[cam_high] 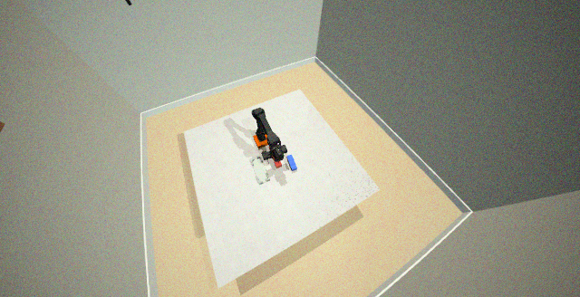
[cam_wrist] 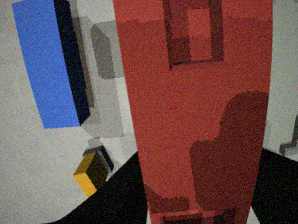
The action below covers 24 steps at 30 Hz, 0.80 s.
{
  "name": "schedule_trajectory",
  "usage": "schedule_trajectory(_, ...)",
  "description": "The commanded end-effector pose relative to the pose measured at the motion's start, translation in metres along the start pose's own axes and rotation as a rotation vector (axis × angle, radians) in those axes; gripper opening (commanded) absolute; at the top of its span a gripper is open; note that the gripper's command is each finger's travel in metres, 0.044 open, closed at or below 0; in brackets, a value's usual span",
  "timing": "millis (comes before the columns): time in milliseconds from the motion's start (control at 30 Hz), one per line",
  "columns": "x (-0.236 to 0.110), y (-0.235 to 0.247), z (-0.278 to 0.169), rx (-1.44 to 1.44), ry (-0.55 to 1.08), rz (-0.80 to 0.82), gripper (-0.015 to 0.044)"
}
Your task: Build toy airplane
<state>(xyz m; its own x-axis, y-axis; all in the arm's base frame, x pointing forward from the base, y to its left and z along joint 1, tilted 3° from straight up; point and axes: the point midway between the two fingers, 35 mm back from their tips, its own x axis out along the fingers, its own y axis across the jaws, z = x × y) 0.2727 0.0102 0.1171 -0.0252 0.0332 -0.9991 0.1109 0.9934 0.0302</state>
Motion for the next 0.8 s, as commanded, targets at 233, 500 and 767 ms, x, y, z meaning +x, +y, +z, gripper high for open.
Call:
schedule_trajectory(233,-0.001,-0.014,0.006,-0.008,-0.015,0.004,0.0000)
schedule_trajectory(500,0.010,-0.036,0.013,-0.011,-0.016,0.001,0.0000)
schedule_trajectory(767,0.021,-0.059,0.017,-0.014,-0.017,-0.001,0.0000)
